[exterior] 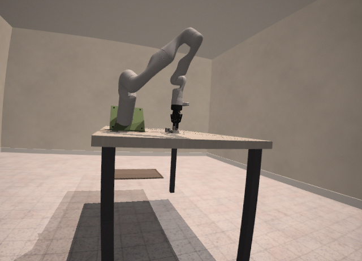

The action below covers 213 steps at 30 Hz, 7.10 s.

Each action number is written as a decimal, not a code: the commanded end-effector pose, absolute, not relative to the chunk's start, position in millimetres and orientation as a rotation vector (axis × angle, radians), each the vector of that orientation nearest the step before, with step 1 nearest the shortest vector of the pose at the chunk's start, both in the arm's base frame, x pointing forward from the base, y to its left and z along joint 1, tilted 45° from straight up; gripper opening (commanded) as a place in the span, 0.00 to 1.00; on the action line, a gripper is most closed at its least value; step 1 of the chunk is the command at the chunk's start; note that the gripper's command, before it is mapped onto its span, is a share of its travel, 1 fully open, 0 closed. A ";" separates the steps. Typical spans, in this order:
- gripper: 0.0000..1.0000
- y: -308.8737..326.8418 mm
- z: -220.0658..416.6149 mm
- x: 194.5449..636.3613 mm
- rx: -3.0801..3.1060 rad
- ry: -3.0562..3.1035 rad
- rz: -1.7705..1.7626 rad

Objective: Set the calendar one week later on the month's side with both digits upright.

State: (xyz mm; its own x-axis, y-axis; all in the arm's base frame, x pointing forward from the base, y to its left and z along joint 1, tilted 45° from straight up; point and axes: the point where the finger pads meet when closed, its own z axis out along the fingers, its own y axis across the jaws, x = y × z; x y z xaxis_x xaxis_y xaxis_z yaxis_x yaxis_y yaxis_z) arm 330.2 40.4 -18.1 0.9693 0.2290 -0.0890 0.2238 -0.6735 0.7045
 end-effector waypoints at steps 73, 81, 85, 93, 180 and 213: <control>0.26 36.4 -22.5 331.5 2.332 0.309 0.014; 0.26 36.4 -22.5 331.5 2.332 0.309 0.014; 0.26 36.4 -22.5 331.5 2.332 0.309 0.014; 0.26 36.4 -22.5 331.5 2.332 0.309 0.014; 1.00 99.7 41.4 323.0 2.333 0.307 0.015; 1.00 99.7 41.4 323.0 2.333 0.307 0.015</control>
